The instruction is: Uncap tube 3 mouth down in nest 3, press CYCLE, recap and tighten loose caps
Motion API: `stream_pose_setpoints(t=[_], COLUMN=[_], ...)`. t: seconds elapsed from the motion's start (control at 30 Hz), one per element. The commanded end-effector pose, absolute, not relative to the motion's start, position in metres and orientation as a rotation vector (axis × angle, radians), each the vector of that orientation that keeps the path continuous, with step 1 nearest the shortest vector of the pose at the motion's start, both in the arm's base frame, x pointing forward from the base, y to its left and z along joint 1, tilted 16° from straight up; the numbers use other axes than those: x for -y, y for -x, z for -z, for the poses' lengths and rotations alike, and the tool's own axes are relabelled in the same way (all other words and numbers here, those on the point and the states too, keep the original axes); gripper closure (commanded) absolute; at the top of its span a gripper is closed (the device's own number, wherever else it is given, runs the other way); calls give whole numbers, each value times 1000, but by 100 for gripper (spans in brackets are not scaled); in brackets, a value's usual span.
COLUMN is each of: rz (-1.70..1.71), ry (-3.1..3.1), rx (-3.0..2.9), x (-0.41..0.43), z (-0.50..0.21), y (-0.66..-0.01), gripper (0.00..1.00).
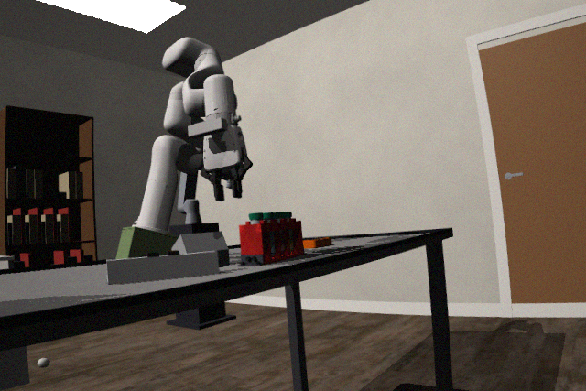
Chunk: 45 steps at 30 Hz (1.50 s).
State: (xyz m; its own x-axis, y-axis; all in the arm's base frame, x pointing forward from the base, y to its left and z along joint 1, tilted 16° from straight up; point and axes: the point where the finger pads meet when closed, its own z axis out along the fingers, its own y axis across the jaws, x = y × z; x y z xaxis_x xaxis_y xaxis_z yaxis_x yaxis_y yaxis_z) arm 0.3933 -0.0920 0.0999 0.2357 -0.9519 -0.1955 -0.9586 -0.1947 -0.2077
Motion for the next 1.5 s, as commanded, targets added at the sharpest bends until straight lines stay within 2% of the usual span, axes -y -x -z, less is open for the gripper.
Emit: stream_pose_setpoints(t=[0.0, 0.5, 0.63, 1.0, 1.23, 1.47], rz=[-89, -145, -205, -287, -288, -288], ry=[2206, 2182, 1875, 1323, 1323, 1323], rx=[-1825, -1867, -2195, -2603, -2602, -2602], x=[110, 111, 79, 28, -15, -15], z=[-92, -92, -101, -117, -130, -130], y=[-383, -383, -391, -405, -416, -416], gripper=[54, 54, 54, 54, 54, 54])
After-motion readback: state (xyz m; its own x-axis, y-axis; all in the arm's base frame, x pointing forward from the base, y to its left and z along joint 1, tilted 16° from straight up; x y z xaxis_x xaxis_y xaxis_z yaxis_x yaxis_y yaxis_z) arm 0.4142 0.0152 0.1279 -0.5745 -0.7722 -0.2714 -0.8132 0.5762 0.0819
